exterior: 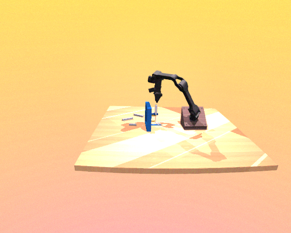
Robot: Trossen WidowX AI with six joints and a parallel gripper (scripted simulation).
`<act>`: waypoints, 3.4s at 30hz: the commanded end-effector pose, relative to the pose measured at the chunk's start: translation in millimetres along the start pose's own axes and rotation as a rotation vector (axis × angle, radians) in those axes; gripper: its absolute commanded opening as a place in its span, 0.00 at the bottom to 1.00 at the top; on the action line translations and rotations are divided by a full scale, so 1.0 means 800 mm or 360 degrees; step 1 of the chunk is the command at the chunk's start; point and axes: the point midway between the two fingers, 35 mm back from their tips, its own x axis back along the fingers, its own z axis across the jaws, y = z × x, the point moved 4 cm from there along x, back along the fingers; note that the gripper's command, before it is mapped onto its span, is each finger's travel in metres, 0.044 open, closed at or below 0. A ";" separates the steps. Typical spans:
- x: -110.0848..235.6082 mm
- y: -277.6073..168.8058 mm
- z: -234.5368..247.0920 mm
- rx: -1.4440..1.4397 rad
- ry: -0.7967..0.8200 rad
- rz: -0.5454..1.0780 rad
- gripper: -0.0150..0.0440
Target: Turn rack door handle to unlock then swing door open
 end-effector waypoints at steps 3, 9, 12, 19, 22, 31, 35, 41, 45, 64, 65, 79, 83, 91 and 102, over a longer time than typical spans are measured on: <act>-0.001 0.000 -0.004 -0.0010 0.0054 0.0004 0.75; -0.012 0.001 -0.004 -0.0011 0.0046 0.0018 0.75; -0.018 0.001 -0.004 -0.0011 0.0043 0.0025 0.75; -0.033 0.002 -0.003 -0.0012 0.0033 0.0042 0.75; -0.039 0.002 -0.003 -0.0012 0.0030 0.0049 0.75; -0.057 0.002 -0.002 -0.0012 0.0018 0.0069 0.75; -0.065 0.002 -0.002 -0.0013 0.0012 0.0079 0.75; -0.077 0.001 -0.001 -0.0013 0.0004 0.0092 0.75; -0.085 0.001 0.000 -0.0013 -0.0001 0.0100 0.75; -0.086 0.000 0.000 -0.0013 -0.0002 0.0102 0.29; -0.086 0.000 0.000 -0.0013 -0.0002 0.0102 0.29; -0.086 0.000 0.000 -0.0835 -0.0028 0.0099 0.29; -0.086 0.000 0.000 -0.1148 -0.0038 0.0096 0.29; -0.086 0.000 0.000 -0.1776 -0.0058 0.0090 0.29; -0.086 0.000 0.000 -0.2638 -0.0086 0.0076 0.29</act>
